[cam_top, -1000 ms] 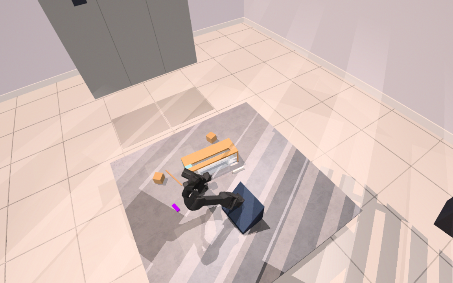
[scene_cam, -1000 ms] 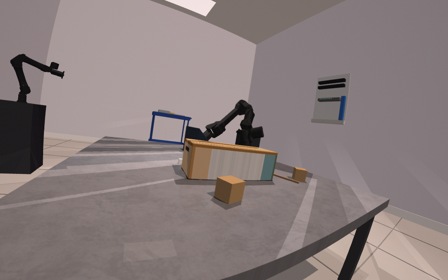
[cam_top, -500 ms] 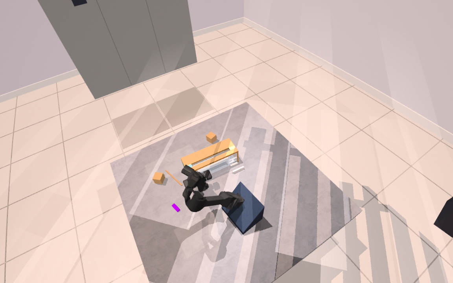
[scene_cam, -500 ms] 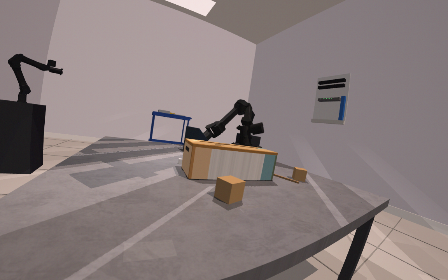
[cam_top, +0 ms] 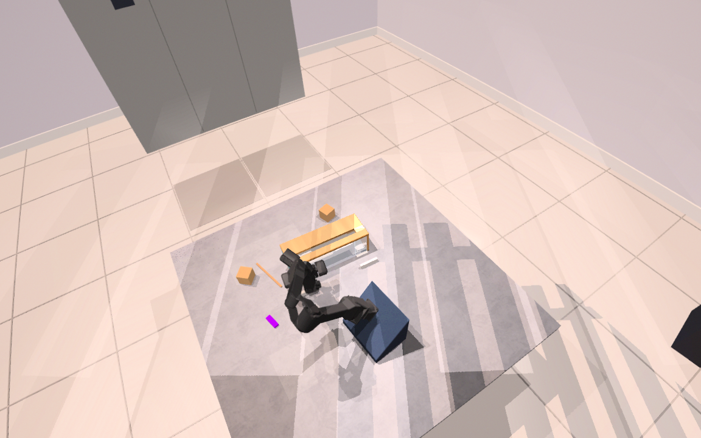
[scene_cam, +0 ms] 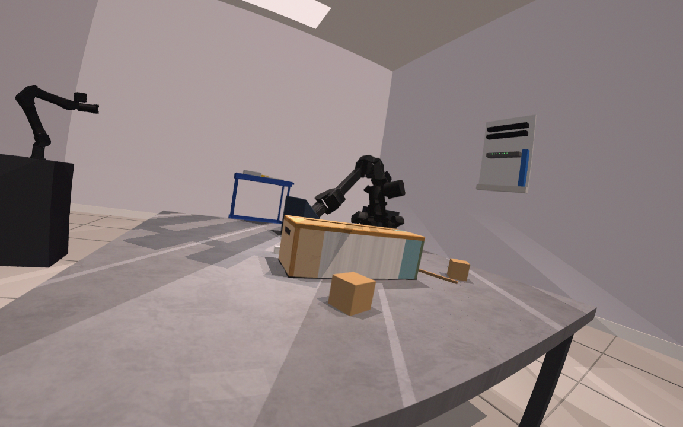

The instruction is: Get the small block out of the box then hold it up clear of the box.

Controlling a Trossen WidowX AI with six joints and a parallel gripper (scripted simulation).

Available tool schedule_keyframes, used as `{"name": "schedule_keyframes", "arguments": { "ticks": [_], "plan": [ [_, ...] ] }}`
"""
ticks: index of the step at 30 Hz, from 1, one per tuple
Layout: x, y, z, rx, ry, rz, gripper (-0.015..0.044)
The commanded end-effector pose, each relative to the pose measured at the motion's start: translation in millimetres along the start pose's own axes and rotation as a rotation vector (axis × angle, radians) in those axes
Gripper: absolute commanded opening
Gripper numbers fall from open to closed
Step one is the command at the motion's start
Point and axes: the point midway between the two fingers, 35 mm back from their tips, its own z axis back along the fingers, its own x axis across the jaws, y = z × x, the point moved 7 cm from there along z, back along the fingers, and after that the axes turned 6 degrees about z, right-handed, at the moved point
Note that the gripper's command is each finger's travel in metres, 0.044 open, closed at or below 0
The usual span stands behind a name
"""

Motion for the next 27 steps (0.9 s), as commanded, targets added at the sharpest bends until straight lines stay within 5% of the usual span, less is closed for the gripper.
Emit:
{"name": "schedule_keyframes", "arguments": {
  "ticks": [1, 27],
  "plan": [
    [0, 3, 6, 0.006, 0.011, -0.133, 0.0],
    [12, 1, 25, -0.046, 0.012, -1.162, 0.0]
  ]
}}
